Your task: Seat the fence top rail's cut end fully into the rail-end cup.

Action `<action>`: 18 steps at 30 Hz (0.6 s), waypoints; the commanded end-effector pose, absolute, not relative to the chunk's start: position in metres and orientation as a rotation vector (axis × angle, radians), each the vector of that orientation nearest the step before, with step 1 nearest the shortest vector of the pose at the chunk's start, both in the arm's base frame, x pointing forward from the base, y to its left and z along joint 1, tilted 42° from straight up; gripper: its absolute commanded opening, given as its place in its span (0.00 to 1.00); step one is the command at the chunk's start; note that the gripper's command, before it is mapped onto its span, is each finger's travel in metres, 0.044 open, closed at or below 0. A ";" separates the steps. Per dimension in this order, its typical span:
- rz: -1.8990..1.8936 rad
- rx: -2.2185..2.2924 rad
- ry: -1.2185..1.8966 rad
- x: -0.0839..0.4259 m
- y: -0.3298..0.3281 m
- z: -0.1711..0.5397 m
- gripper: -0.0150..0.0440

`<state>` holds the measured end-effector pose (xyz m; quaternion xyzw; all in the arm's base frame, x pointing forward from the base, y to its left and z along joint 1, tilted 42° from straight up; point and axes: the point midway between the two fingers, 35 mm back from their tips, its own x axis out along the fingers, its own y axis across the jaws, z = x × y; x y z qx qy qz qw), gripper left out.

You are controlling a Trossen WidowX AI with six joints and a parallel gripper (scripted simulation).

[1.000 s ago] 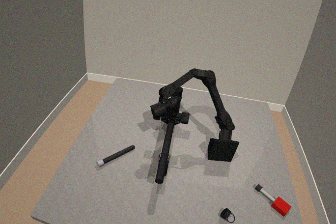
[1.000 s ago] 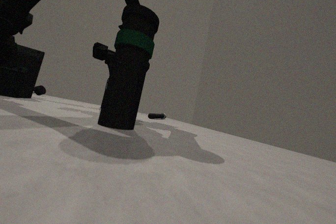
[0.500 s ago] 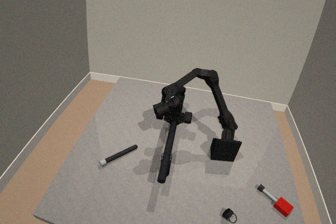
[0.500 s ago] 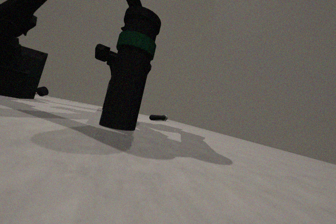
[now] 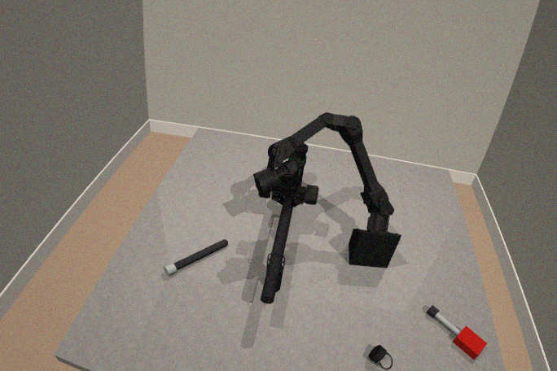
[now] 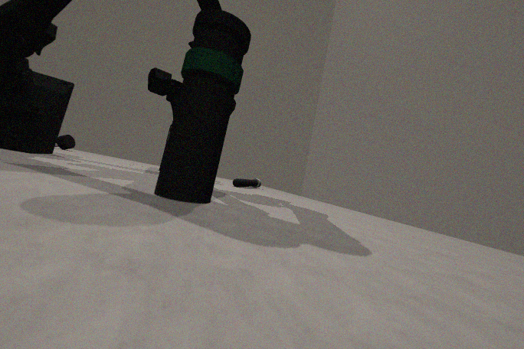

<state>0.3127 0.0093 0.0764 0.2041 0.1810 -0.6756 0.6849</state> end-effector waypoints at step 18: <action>-1.509 0.455 0.397 0.315 0.006 0.086 0.25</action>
